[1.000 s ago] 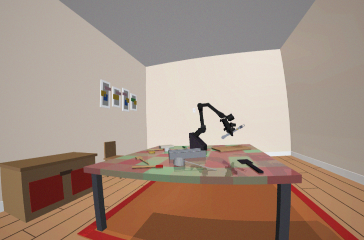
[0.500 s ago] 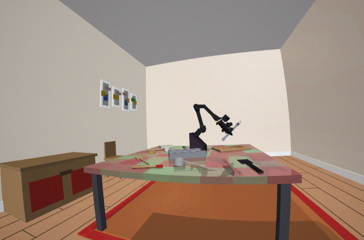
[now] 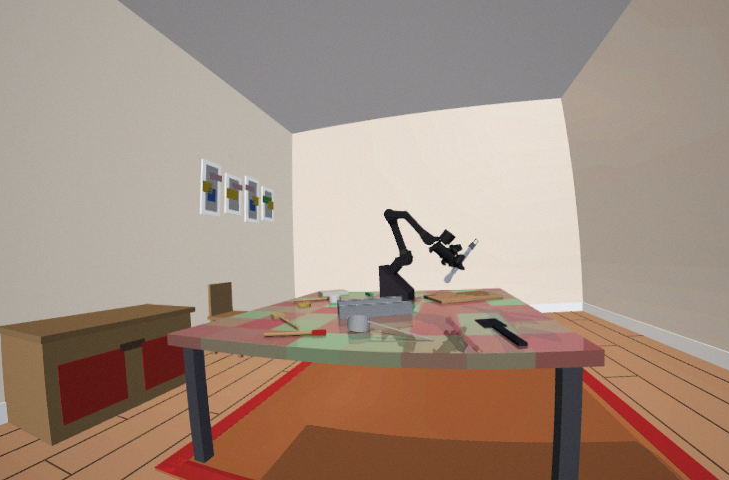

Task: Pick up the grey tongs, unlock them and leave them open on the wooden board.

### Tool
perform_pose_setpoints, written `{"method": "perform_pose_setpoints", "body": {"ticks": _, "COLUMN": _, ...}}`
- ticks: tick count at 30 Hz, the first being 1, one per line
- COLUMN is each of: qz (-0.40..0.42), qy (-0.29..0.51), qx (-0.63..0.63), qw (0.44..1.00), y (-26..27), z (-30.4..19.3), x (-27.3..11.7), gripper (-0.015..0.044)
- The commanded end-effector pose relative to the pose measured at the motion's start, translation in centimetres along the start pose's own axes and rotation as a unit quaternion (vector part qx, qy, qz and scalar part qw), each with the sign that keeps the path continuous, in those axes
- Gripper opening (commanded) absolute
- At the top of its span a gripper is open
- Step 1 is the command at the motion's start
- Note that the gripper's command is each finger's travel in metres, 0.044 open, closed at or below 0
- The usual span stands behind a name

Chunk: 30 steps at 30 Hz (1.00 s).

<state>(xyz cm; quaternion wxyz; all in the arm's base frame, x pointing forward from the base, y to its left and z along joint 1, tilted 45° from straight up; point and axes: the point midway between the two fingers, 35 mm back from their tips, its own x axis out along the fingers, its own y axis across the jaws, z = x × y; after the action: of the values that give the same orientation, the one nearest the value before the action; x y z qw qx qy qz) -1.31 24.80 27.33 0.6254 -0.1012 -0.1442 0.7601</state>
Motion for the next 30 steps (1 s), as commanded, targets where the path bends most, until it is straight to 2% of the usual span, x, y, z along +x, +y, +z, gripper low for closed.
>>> {"method": "perform_pose_setpoints", "body": {"ticks": 1, "qz": 0.001, "qy": -0.004, "qx": -0.003, "qw": 1.0, "y": 0.04, "z": 0.14, "x": -0.03, "gripper": -0.015}}
{"method": "perform_pose_setpoints", "body": {"ticks": 30, "qz": 0.002, "qy": 0.009, "qx": 0.004, "qw": 1.0, "y": -0.05, "z": 0.24, "x": 0.2, "gripper": -0.015}}
